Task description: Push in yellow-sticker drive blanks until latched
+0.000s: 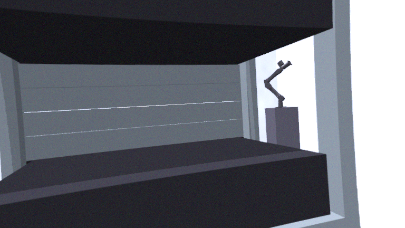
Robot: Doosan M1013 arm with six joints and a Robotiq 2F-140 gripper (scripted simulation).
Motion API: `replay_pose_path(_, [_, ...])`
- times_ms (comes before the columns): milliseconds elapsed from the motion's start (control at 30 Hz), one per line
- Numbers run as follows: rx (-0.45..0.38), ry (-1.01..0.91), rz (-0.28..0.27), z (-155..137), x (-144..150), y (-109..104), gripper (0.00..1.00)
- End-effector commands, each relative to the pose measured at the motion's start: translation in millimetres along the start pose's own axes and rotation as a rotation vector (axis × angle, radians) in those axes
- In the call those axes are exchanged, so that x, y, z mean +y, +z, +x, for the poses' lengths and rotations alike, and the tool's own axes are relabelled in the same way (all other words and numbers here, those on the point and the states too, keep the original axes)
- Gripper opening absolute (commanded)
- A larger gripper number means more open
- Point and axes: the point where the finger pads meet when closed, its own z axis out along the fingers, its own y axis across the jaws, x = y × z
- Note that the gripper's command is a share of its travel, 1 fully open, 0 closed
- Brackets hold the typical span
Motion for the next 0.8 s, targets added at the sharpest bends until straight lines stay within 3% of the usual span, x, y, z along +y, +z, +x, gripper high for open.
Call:
replay_pose_path(0, [0.000, 0.000, 0.000, -0.2, -0.1, 0.3, 1.00])
replay_pose_path(567, [0.000, 0.000, 0.000, -20.6, -2.8, 31.0, 1.00])
replay_pose_path(767, [0.000, 0.000, 0.000, -37.9, -5.1, 56.9, 1.00])
